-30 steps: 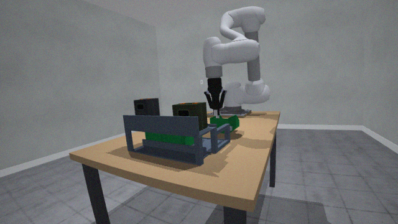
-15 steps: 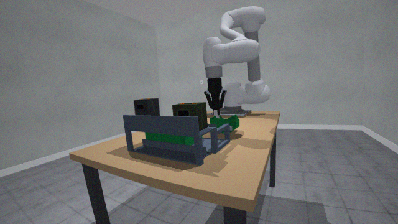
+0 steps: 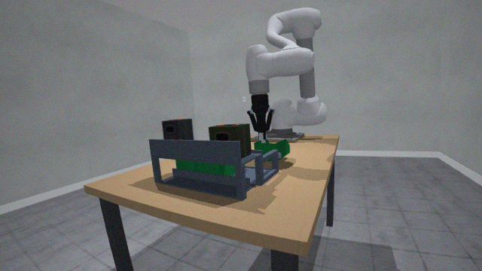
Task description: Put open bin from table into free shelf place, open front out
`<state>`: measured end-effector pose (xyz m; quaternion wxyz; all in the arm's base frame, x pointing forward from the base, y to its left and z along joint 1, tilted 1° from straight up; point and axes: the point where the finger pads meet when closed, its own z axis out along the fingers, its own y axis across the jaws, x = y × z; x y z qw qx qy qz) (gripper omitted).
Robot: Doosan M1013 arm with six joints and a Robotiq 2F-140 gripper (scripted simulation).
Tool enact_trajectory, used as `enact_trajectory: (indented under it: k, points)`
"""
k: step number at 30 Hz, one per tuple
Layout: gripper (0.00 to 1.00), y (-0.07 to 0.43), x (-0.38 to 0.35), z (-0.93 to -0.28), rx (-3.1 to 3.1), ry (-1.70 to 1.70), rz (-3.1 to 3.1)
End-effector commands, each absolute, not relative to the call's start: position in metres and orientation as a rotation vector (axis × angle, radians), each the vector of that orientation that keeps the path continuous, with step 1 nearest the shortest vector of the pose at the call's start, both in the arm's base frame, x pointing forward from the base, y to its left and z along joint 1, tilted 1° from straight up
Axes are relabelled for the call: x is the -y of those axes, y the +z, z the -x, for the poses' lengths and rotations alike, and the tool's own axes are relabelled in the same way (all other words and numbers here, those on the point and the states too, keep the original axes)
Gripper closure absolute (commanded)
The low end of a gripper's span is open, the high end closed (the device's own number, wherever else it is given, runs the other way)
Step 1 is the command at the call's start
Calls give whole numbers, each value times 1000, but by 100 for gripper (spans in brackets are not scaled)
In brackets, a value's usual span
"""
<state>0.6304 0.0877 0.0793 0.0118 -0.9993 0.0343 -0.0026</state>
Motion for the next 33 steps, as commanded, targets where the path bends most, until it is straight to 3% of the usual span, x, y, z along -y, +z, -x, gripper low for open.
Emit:
enact_trajectory:
  k: [1, 33]
  points:
    - [100, 79, -88, -631, -107, -8, 3116]
    - [100, 80, -85, -670, -107, -8, 3116]
